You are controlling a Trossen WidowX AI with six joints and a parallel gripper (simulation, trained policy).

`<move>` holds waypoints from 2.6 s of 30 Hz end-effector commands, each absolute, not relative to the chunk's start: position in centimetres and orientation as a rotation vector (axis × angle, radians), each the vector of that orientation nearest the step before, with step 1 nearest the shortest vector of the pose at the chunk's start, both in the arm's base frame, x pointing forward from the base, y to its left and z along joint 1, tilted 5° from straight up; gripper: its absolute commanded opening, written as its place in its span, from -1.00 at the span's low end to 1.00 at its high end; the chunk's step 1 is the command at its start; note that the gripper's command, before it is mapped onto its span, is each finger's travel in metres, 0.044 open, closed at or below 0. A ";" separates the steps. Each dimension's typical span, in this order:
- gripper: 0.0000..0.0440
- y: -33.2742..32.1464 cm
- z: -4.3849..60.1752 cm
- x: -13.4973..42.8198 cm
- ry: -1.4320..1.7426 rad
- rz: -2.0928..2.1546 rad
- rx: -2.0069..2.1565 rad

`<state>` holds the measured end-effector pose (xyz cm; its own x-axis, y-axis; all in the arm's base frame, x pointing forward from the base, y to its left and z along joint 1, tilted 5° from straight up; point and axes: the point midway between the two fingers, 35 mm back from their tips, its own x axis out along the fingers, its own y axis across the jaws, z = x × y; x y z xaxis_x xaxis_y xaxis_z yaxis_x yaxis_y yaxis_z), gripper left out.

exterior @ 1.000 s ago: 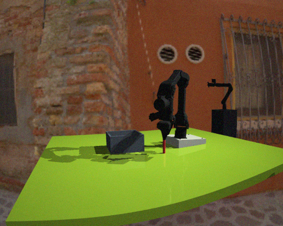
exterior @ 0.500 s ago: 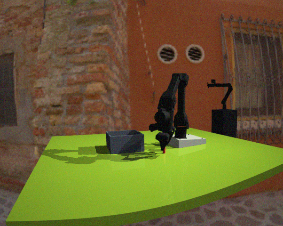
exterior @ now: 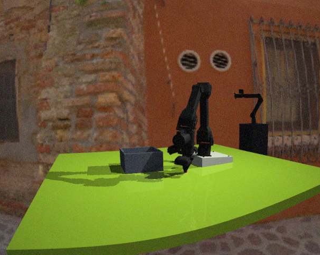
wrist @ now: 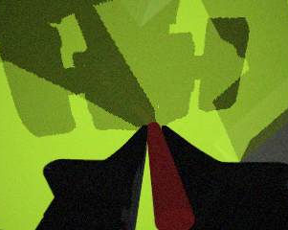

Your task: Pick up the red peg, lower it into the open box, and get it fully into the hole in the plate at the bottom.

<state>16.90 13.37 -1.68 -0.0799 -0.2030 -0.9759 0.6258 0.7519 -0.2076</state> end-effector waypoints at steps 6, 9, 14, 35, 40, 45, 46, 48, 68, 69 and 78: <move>-1.00 12.9 0.3 18.5 1.454 -0.725 0.338; -1.00 12.7 1.7 19.2 1.431 -0.725 0.337; -1.00 12.4 4.1 20.6 1.388 -0.730 0.353; -1.00 6.5 9.9 27.7 1.187 -0.880 0.519; -1.00 4.3 10.0 29.3 1.157 -0.911 0.546; -1.00 2.0 9.8 30.8 1.140 -0.928 0.561; -1.00 1.6 9.7 31.1 1.138 -0.930 0.563; -1.00 0.7 9.4 31.7 1.136 -0.931 0.565; -0.91 -4.0 4.6 34.8 1.254 -0.799 0.534; -0.82 -4.1 4.3 34.8 1.265 -0.790 0.531; 0.03 -5.0 3.5 36.3 1.304 -0.743 0.543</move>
